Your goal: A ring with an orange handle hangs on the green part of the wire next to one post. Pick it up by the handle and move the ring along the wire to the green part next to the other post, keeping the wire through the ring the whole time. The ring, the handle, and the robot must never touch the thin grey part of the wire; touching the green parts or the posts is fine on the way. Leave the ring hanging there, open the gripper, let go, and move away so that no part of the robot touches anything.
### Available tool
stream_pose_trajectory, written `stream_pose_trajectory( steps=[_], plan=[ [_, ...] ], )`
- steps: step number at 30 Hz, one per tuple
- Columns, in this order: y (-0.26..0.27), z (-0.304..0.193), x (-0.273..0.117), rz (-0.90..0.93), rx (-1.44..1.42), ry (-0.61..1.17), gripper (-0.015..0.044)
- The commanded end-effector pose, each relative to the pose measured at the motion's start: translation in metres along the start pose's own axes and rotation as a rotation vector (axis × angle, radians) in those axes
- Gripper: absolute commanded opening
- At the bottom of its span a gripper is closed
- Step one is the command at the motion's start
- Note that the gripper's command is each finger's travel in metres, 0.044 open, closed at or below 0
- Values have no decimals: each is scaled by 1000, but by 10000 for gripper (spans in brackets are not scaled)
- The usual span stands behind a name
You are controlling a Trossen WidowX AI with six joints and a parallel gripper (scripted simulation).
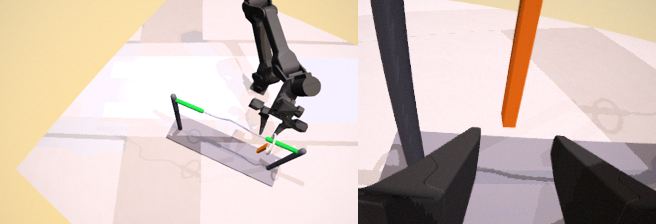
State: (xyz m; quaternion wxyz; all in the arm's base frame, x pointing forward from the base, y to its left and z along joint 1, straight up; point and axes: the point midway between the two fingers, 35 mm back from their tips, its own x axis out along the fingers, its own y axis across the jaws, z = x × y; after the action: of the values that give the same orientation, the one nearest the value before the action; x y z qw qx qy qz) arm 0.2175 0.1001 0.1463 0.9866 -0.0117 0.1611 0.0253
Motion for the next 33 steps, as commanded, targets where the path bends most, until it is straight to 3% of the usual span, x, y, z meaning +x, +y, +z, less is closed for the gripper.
stream_pose_trajectory(
  steps=[1, 12, 23, 33],
  plan=[
    [-1, 0, -1, -2, 3, -1, 160],
    [-1, 0, -1, -2, 3, -1, 160],
    [-3, 2, -42, 4, -3, -16, 440],
    [-3, 2, -42, 4, -3, -16, 440]
  ],
)
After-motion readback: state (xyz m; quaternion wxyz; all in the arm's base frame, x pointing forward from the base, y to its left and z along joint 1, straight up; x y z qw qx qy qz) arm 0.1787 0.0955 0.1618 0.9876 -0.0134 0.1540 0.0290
